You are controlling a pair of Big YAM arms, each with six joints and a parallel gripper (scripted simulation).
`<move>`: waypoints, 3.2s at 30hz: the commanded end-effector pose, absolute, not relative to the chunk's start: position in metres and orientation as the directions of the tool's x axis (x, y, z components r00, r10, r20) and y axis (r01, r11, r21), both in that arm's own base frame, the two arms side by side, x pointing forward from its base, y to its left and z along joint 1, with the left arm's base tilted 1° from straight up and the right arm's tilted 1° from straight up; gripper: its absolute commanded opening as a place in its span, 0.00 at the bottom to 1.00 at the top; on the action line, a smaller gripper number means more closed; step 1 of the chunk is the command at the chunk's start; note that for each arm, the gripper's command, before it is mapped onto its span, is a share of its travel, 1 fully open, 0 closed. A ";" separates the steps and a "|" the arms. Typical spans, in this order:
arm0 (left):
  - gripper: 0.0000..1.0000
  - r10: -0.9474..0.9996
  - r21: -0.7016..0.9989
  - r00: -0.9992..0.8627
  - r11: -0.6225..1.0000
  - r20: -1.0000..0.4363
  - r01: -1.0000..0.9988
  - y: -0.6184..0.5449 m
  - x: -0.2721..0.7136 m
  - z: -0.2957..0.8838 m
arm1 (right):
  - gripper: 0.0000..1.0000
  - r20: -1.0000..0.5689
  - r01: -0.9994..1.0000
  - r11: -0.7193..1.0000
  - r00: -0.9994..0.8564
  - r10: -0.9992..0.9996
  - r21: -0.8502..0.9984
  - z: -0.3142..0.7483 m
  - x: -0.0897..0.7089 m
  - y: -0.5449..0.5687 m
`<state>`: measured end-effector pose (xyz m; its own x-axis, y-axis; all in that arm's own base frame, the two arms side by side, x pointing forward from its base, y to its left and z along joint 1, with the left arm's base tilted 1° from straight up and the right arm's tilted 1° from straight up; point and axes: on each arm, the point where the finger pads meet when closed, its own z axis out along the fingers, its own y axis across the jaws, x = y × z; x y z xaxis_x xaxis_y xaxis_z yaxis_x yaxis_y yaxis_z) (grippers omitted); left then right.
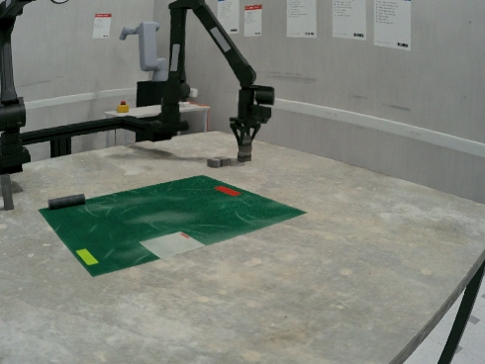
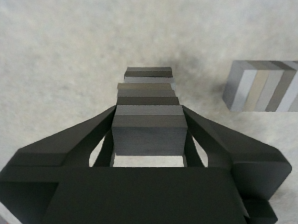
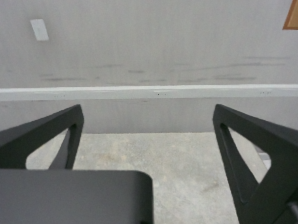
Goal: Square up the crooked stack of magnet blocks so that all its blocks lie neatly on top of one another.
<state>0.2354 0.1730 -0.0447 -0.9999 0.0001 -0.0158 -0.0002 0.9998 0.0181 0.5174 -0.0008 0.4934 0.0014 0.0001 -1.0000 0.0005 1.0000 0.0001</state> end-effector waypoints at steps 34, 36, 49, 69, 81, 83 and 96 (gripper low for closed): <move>0.48 -0.010 0.032 -0.999 0.999 -0.045 -0.012 0.180 0.249 -0.038 | 1.00 -1.000 0.011 1.000 0.027 0.014 0.014 0.515 0.520 -0.007; 0.48 -0.010 0.032 -0.999 0.999 -0.045 -0.012 0.180 0.249 -0.038 | 1.00 -1.000 0.011 1.000 0.027 0.014 0.014 0.515 0.520 -0.007; 0.47 -0.010 0.032 -0.999 0.999 -0.045 -0.012 0.180 0.249 -0.038 | 1.00 -1.000 0.011 1.000 0.027 0.014 0.014 0.515 0.520 -0.007; 0.47 -0.010 0.032 -0.999 0.999 -0.045 -0.012 0.180 0.249 -0.038 | 1.00 -1.000 0.011 1.000 0.027 0.014 0.014 0.515 0.520 -0.007; 0.46 -0.010 0.032 -0.999 0.999 -0.045 -0.012 0.180 0.249 -0.038 | 1.00 -1.000 0.011 1.000 0.027 0.014 0.014 0.515 0.520 -0.007; 0.46 -0.010 0.032 -0.999 0.999 -0.045 -0.012 0.180 0.249 -0.038 | 1.00 -1.000 0.011 1.000 0.027 0.014 0.014 0.515 0.520 -0.007; 0.47 -0.010 0.032 -0.999 0.999 -0.045 -0.012 0.180 0.249 -0.038 | 1.00 -1.000 0.011 1.000 0.027 0.014 0.014 0.515 0.520 -0.007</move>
<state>0.2354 0.1730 -0.0446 -0.9999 0.0001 -0.0158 -0.0002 0.9998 0.0181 0.5174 -0.0008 0.4934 0.0014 0.0001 -1.0000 0.0005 1.0000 0.0001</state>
